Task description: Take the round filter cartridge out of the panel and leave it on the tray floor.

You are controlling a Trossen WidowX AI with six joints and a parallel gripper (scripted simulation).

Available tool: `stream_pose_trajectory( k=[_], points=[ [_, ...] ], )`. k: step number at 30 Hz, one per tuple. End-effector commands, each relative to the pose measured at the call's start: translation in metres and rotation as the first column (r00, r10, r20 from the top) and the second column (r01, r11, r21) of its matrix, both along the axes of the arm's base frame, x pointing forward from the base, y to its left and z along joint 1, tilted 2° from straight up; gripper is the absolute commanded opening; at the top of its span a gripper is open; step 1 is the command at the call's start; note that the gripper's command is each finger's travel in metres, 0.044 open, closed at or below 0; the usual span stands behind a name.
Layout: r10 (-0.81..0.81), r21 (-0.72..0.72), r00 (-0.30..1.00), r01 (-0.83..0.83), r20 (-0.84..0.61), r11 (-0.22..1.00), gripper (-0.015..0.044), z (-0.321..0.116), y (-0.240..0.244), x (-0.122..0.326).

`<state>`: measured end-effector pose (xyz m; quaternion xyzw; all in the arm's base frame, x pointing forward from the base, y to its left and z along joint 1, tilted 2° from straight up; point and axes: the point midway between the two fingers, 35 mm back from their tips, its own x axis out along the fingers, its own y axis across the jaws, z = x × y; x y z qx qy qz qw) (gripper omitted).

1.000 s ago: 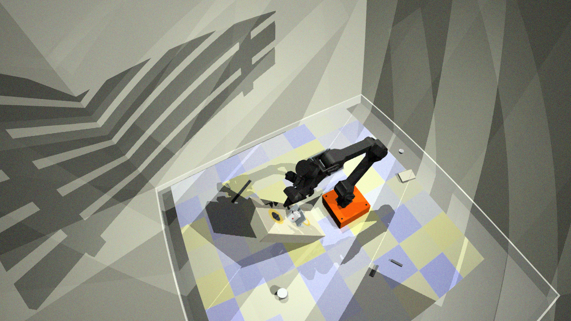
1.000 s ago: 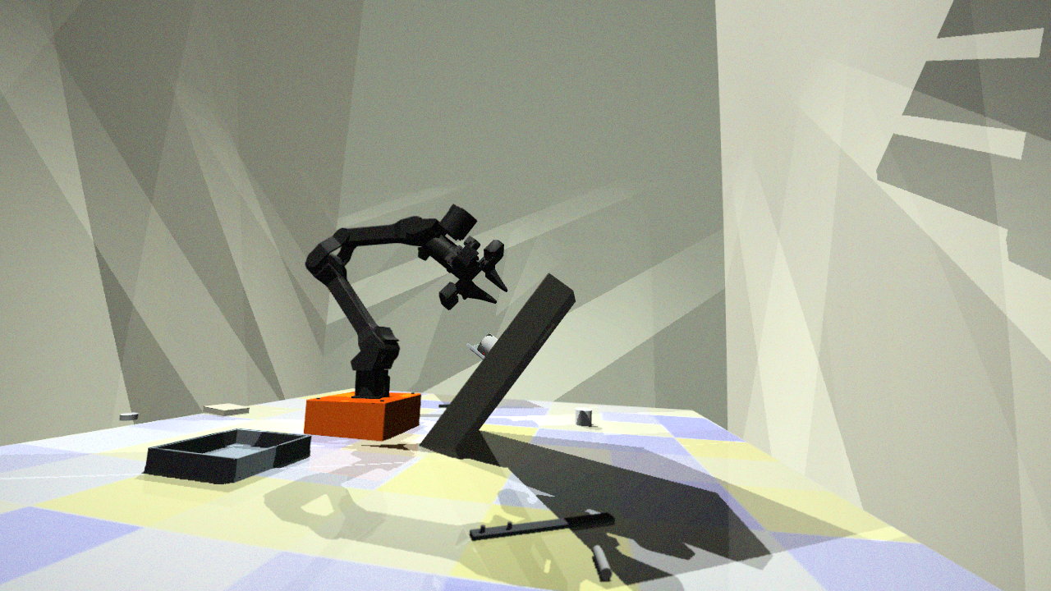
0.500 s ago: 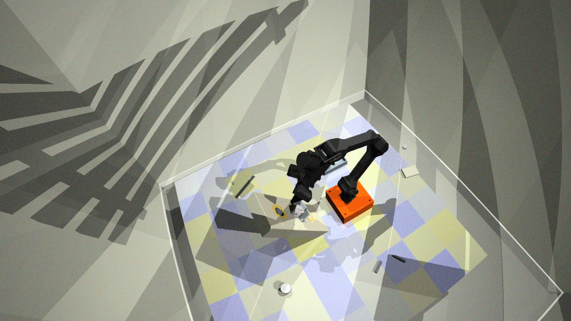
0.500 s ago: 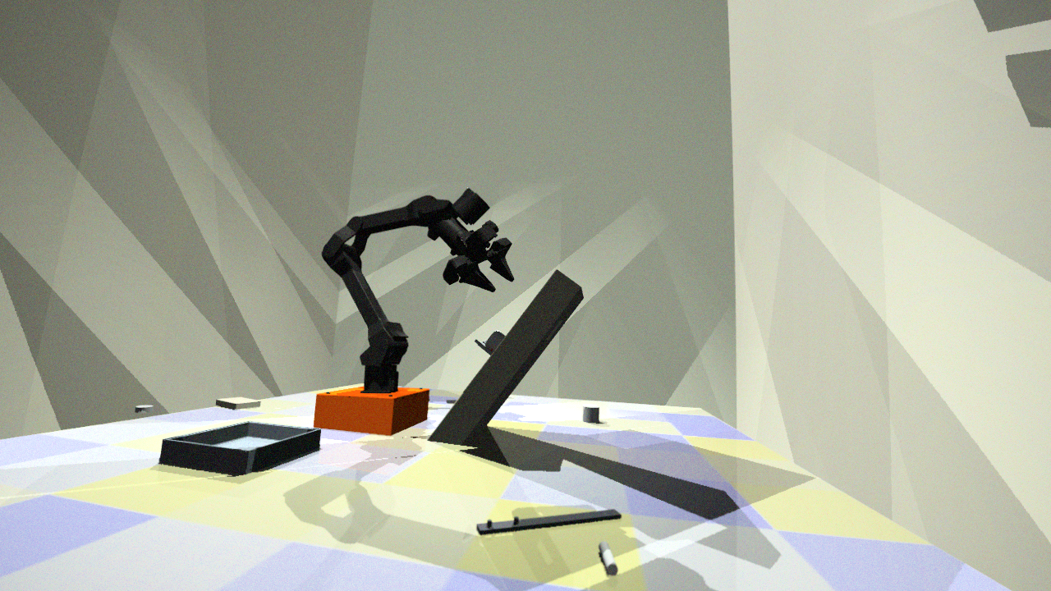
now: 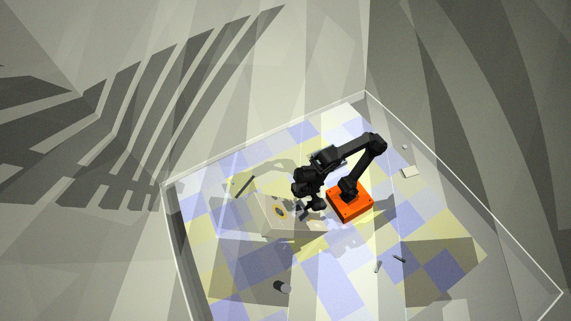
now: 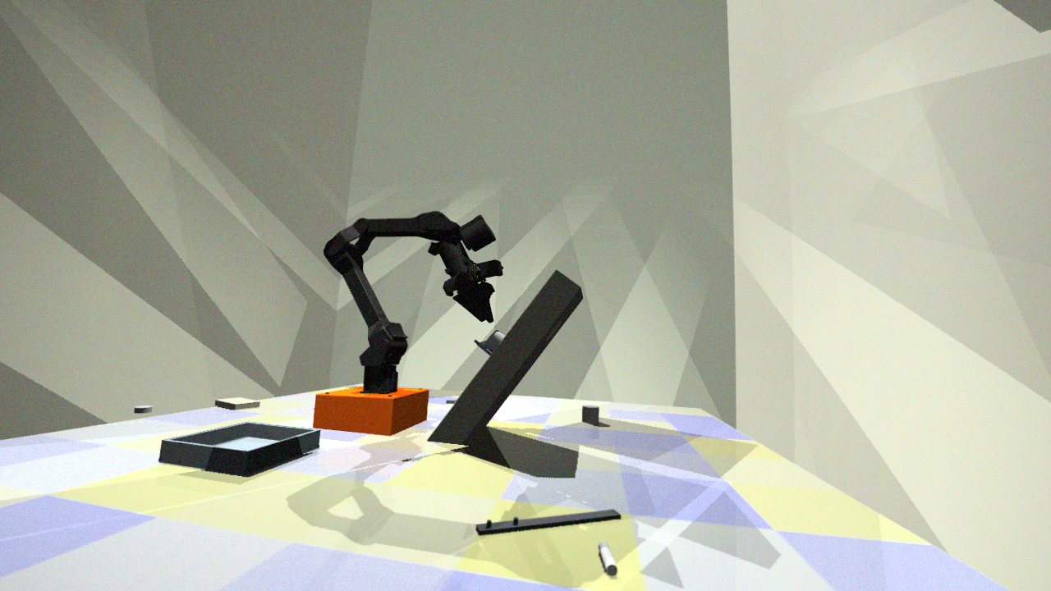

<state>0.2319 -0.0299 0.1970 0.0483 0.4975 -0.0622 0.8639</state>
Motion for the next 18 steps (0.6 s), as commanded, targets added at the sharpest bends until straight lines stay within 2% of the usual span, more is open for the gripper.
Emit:
stream_pose_trajectory(
  k=[1,18],
  points=[
    [0.018,-0.012,1.0,-0.018,-0.02,1.0,0.0305,-0.008,-0.001,0.0],
    [0.018,-0.012,1.0,-0.018,-0.018,1.0,0.0305,-0.032,-0.002,0.014]
  ],
)
